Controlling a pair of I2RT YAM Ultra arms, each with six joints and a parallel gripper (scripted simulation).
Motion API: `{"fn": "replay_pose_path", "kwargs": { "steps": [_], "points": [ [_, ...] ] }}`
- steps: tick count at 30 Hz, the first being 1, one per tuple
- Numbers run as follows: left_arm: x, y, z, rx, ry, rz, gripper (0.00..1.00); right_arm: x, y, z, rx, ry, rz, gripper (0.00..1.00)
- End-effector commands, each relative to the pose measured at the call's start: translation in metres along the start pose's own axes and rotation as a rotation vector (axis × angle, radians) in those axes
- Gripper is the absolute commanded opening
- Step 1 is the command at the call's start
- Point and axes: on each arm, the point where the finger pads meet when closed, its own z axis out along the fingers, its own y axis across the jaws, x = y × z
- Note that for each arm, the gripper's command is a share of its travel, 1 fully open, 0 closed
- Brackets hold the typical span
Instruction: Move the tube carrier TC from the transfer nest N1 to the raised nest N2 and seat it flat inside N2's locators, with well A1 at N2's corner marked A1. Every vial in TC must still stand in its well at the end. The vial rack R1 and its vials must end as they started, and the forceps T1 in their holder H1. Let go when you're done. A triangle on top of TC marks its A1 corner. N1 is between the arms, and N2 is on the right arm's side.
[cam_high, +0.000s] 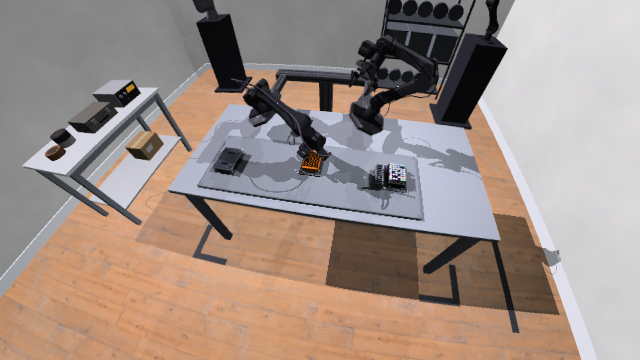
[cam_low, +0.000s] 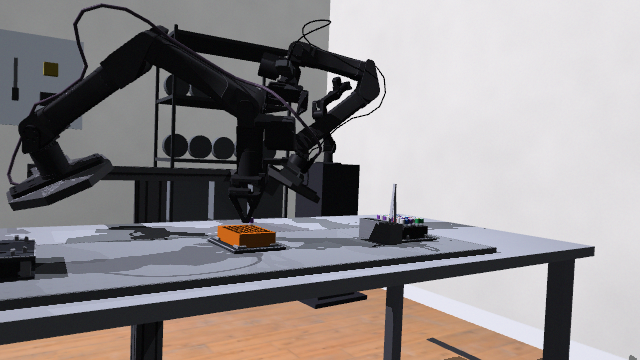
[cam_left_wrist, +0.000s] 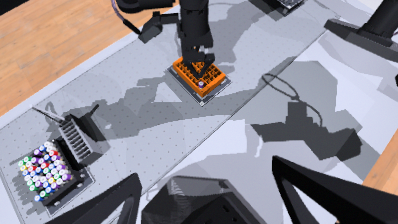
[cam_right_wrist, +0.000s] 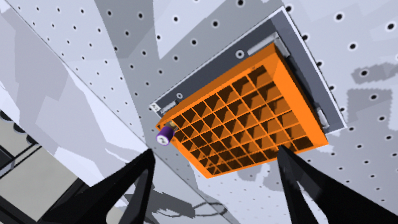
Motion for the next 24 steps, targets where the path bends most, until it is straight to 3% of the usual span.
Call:
{"fn": "replay_pose_path", "kwargs": {
  "steps": [1,18,24],
  "points": [
    [-0.0043,0.0032,-0.0026,0.0,-0.023,-0.001,1.0,-0.0055,0.0029,-0.0162,0.064,-0.051,0.232,1.0],
    [-0.0043,0.0032,-0.0026,0.0,-0.023,-0.001,1.0,0.0024,-0.0036,-0.0113,0.186,-0.114,0.852,1.0],
    [-0.0043,0.0032,-0.0026,0.0,-0.023,-0.001,1.0,0.0031,-0.0034,-0.0111,0.206,-0.142,0.971,1.0]
  ]
}}
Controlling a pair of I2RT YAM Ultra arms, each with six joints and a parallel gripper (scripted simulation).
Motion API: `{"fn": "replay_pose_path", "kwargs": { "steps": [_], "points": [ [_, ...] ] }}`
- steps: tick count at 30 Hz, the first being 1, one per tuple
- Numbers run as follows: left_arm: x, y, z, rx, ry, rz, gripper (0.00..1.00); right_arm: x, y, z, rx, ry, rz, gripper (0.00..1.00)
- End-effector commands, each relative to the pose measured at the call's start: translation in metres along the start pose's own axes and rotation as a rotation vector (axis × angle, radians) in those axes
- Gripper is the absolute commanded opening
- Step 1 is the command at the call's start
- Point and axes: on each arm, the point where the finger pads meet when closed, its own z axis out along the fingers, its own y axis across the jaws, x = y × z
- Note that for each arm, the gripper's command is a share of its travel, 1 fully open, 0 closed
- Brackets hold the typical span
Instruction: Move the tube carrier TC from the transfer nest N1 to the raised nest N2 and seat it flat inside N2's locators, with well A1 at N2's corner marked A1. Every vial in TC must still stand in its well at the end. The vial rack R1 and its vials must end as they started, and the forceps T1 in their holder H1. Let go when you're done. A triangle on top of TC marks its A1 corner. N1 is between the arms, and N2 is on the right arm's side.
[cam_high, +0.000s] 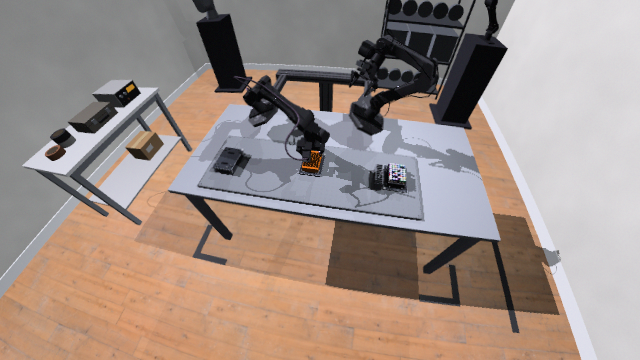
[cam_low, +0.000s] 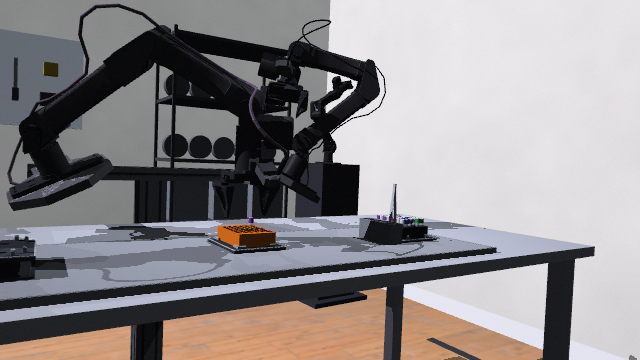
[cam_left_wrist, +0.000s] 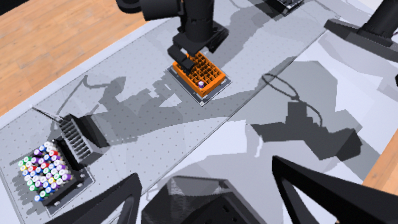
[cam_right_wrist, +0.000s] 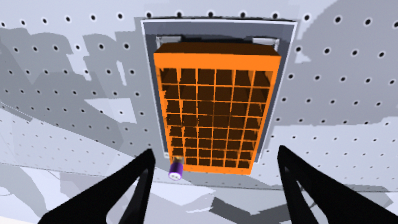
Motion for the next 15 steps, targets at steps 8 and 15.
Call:
{"fn": "replay_pose_path", "kwargs": {
  "steps": [8,15],
  "points": [
    [-0.004,0.003,-0.003,0.0,-0.023,-0.001,1.0,0.001,0.006,-0.011,-0.002,-0.051,0.093,1.0],
    [-0.004,0.003,-0.003,0.0,-0.023,-0.001,1.0,-0.001,0.005,0.004,0.007,-0.053,0.097,1.0]
  ]
}}
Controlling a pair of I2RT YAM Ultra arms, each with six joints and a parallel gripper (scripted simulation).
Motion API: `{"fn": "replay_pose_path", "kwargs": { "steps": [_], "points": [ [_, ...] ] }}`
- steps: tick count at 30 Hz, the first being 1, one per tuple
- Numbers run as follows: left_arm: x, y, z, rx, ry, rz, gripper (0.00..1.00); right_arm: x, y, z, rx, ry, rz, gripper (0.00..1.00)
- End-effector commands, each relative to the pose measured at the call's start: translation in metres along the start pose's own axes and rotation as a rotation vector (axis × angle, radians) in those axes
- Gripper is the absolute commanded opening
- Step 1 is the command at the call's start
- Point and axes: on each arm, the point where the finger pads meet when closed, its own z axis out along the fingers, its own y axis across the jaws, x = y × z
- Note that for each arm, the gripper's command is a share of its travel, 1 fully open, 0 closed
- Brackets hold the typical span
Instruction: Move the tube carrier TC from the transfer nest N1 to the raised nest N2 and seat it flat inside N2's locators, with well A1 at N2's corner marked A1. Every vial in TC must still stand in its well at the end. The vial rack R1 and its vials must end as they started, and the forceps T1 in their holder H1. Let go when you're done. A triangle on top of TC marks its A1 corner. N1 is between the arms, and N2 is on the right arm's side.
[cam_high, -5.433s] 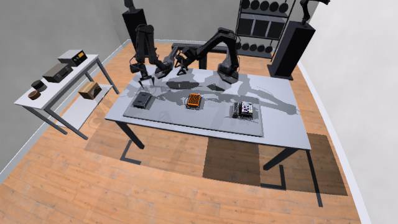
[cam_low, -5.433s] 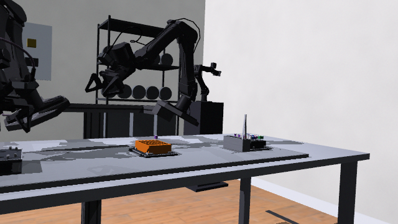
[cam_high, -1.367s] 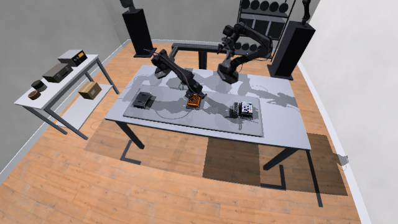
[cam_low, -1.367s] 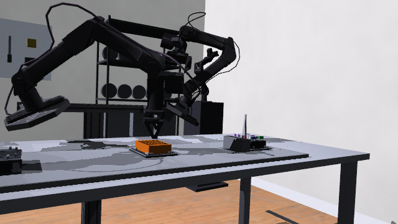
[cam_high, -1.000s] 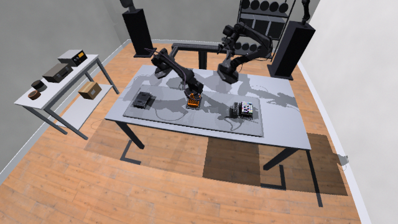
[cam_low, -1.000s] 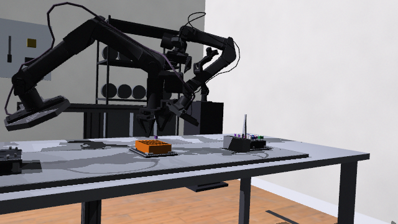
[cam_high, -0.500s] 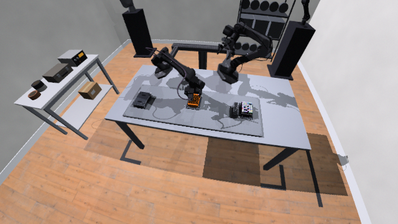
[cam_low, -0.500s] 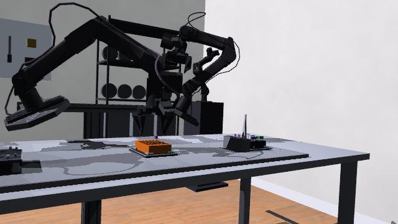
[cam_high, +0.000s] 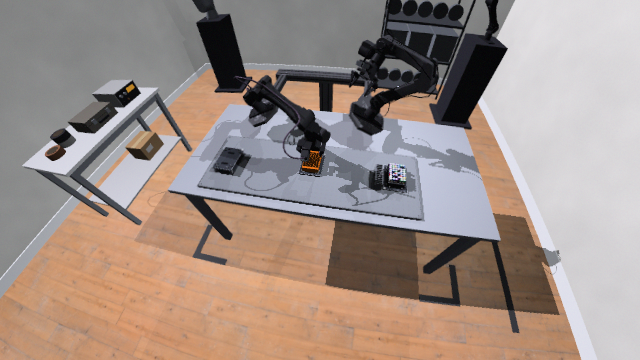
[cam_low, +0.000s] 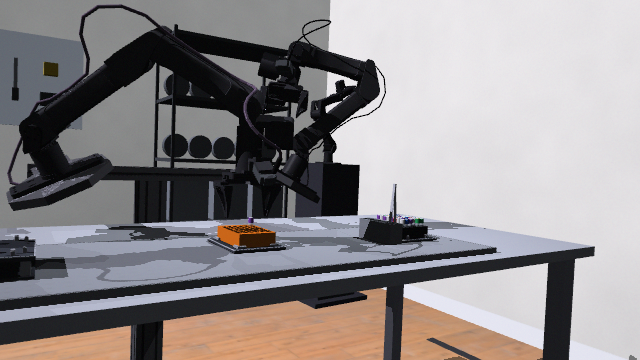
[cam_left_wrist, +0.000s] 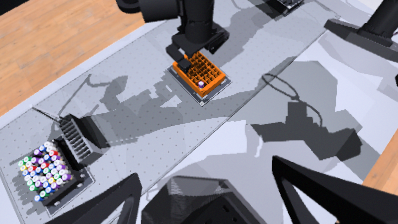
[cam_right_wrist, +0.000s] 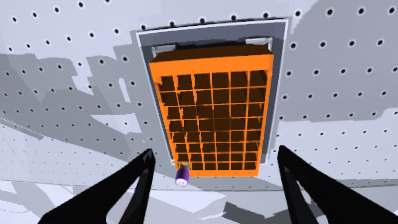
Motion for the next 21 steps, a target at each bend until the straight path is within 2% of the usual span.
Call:
{"fn": "replay_pose_path", "kwargs": {
  "steps": [1,21],
  "points": [
    [-0.004,0.003,-0.003,0.0,-0.023,-0.001,1.0,0.001,0.003,0.005,-0.002,-0.026,0.002,1.0],
    [-0.004,0.003,-0.003,0.0,-0.023,-0.001,1.0,-0.001,0.004,0.025,-0.008,-0.03,-0.002,1.0]
  ]
}}
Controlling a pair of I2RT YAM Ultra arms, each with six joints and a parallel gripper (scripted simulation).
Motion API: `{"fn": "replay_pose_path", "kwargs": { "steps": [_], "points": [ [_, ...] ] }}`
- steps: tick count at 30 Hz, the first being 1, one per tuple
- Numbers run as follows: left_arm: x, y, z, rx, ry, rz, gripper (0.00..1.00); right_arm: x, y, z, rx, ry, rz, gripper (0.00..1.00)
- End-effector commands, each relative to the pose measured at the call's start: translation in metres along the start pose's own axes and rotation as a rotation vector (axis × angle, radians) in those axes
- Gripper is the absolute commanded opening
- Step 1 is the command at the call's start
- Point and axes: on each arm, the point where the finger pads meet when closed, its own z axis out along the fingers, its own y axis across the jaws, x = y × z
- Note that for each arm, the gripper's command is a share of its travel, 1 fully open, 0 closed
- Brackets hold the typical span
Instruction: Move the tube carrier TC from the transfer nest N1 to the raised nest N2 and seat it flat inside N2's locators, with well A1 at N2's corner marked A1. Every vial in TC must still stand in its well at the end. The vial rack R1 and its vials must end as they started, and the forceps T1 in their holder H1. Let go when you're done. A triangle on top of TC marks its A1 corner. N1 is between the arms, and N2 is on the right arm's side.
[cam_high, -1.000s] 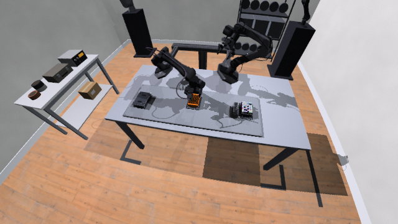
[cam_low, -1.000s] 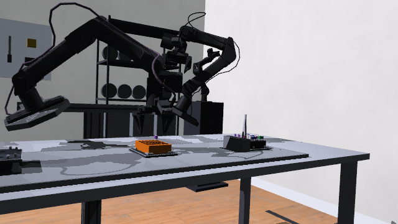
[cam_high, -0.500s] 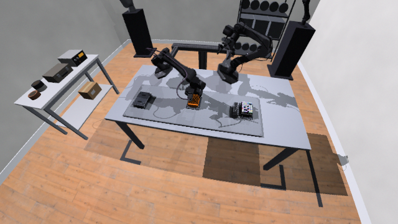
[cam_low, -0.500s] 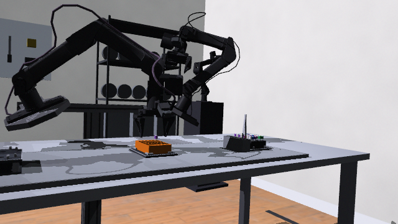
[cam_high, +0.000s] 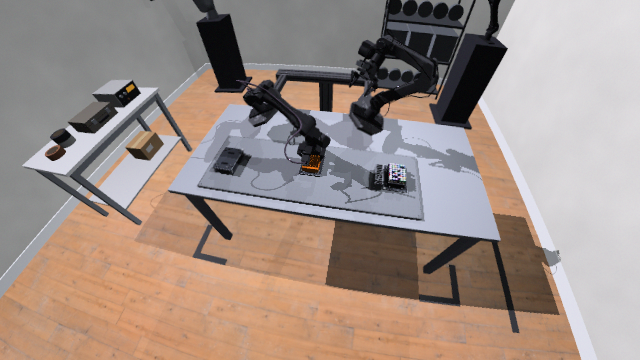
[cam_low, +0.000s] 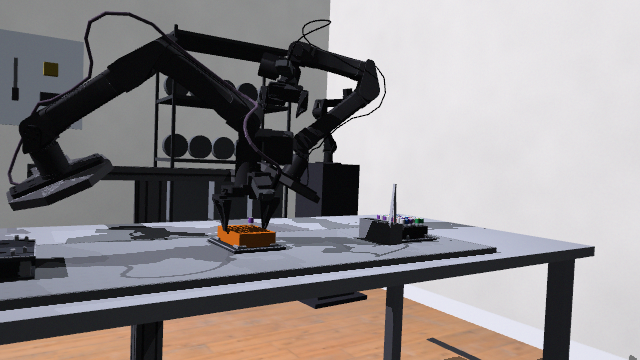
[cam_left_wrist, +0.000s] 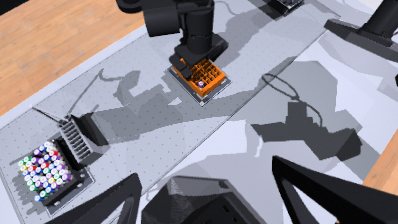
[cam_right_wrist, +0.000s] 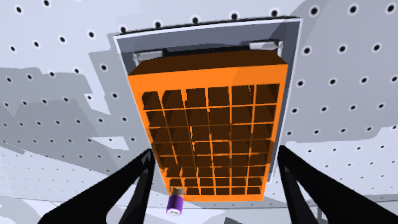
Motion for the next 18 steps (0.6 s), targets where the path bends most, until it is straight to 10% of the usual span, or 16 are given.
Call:
{"fn": "replay_pose_path", "kwargs": {
  "steps": [1,18],
  "points": [
    [-0.004,0.003,-0.003,0.0,-0.023,-0.001,1.0,-0.005,0.005,-0.004,-0.023,-0.036,-0.005,1.0],
    [-0.004,0.003,-0.003,0.0,-0.023,-0.001,1.0,-0.005,0.005,0.012,-0.022,-0.036,-0.004,0.96]
  ]
}}
